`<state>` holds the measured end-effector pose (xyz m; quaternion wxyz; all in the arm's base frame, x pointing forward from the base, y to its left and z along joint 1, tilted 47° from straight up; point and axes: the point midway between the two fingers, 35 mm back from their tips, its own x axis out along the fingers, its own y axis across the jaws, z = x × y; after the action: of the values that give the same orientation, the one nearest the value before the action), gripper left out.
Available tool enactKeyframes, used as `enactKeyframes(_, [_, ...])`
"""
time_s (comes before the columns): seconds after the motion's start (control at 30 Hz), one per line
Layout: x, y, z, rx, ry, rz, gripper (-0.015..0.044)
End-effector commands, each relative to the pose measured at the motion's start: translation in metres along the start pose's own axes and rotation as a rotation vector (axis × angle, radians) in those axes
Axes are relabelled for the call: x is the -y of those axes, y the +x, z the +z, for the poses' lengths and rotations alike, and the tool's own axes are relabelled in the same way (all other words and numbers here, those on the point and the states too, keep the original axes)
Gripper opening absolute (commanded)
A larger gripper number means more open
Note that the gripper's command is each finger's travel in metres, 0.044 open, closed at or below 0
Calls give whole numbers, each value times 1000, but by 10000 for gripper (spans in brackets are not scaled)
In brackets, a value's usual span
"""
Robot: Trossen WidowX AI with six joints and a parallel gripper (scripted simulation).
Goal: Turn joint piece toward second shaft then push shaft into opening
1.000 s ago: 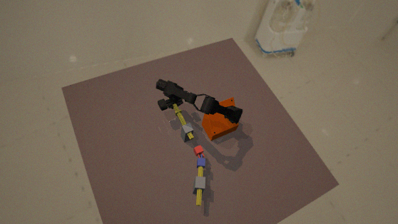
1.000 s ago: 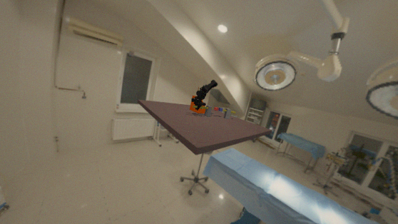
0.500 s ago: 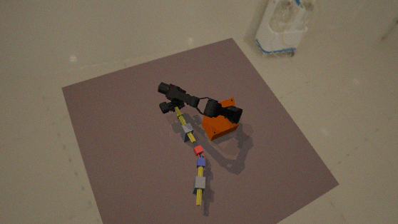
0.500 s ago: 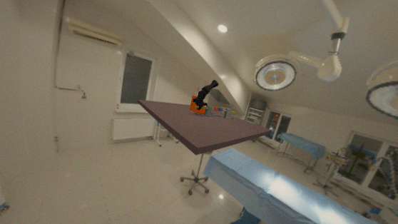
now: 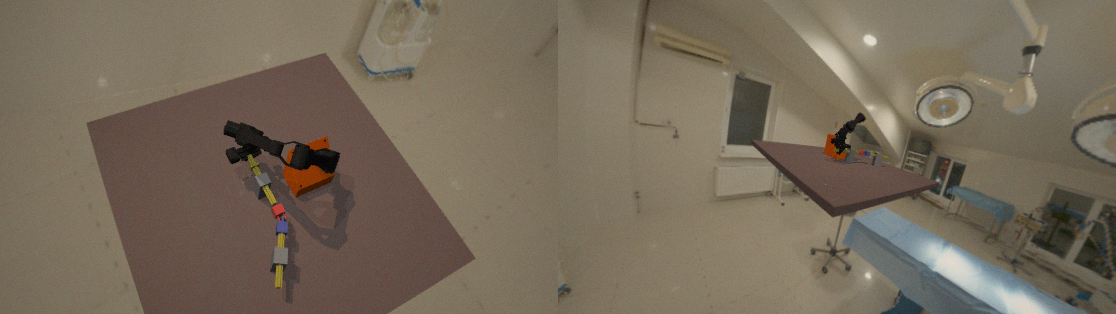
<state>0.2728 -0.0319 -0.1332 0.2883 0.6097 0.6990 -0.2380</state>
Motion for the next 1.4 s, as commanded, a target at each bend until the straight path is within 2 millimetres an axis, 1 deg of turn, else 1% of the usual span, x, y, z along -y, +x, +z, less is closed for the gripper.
enactKeyframes(0.0, [0,0,-6,-2,5,2,0])
enactKeyframes(0.4, [0,1,-25,-3,5,2,0])
enactKeyframes(0.7, [0,1,-31,-3,5,2,0])
enactKeyframes(1.13, [0,1,-50,-5,5,1,0])
enactKeyframes(1.23, [0,1,-51,-5,5,1,0])
enactKeyframes(1.27, [0,1,-47,6,4,-5,0])
enactKeyframes(1.37, [0,1,-47,6,4,-5,0])
